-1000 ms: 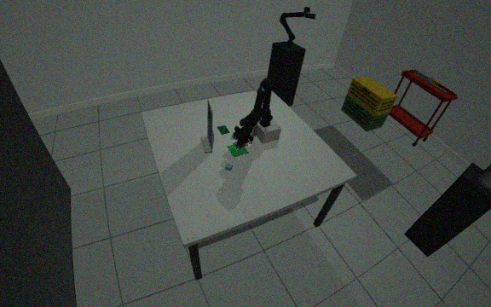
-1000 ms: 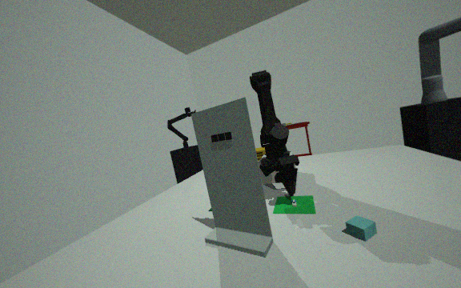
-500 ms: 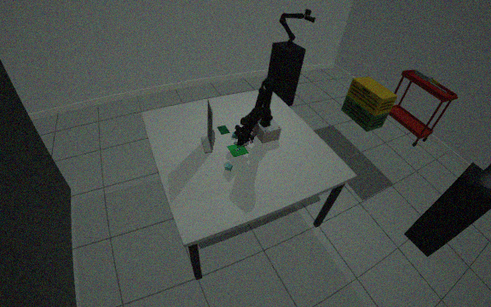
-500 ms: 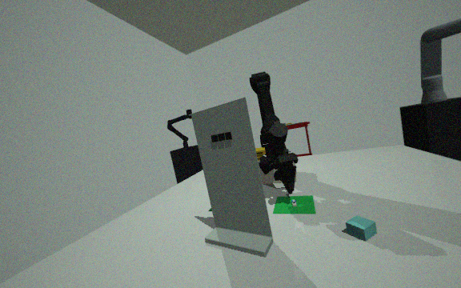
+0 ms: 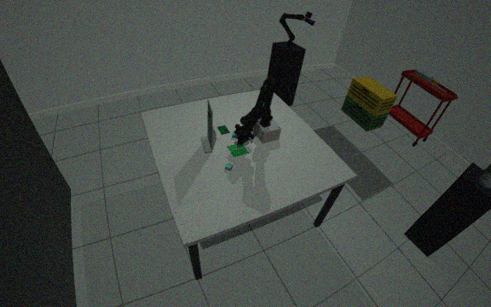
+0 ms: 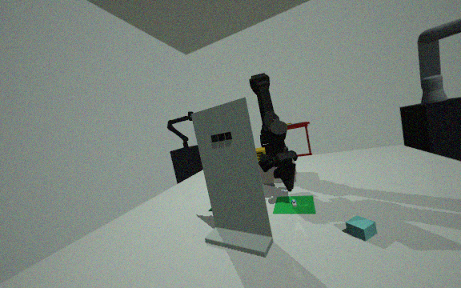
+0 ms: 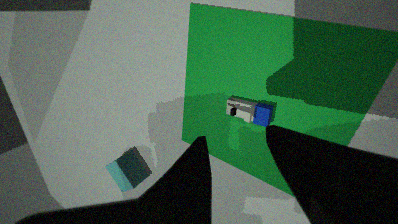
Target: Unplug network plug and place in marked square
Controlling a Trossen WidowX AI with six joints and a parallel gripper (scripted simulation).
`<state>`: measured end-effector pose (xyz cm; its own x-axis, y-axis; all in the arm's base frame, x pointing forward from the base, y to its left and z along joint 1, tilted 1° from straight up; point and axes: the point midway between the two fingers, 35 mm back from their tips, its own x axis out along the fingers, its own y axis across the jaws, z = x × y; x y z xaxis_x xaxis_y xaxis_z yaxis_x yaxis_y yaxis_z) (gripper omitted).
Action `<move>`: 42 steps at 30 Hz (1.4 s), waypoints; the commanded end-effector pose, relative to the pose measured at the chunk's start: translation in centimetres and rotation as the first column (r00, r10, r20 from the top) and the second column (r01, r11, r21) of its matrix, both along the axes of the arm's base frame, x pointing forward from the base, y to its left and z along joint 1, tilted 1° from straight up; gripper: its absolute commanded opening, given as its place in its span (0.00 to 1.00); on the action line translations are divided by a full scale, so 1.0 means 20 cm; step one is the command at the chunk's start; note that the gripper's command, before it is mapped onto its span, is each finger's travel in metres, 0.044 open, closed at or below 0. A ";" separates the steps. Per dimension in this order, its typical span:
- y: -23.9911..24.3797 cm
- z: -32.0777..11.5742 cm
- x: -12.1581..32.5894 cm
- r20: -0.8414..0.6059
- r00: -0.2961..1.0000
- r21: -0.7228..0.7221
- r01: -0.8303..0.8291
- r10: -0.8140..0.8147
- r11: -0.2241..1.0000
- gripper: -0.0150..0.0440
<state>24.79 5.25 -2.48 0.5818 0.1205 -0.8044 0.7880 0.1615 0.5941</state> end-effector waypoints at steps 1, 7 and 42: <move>0.01 0.03 0.01 0.010 1.000 0.004 -0.006 0.006 1.000 0.52; 0.01 0.05 0.02 0.011 1.000 0.004 -0.006 0.006 1.000 0.52; 0.00 0.20 0.02 0.011 1.000 0.004 -0.005 0.005 1.000 0.52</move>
<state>25.04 5.25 1.03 0.5820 0.1199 -0.8043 0.7880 0.1611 0.5942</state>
